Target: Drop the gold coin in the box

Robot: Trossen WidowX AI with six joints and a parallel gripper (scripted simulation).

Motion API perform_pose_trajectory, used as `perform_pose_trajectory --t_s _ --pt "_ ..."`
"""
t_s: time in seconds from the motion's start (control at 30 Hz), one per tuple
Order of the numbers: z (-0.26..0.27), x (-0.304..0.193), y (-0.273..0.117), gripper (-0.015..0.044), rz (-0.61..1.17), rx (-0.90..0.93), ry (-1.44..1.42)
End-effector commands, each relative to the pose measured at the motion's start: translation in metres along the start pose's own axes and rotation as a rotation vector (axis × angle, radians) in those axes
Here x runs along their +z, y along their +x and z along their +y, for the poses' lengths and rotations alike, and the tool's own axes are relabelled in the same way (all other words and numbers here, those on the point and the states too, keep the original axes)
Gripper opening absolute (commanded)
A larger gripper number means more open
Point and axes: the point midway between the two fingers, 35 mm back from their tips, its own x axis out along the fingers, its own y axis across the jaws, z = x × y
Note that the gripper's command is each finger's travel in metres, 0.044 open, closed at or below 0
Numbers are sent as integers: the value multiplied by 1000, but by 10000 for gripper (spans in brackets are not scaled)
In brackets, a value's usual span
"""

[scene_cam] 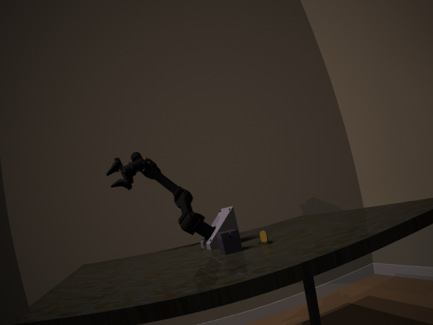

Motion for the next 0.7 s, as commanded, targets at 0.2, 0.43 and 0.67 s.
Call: perform_pose_trajectory --t_s 0.2,0.43,0.67 --pt "-15 -50 29 216 114 -46 -176" --pt "-54 -116 63 161 301 -132 -353" --pt "-121 -218 95 161 505 -280 -574"
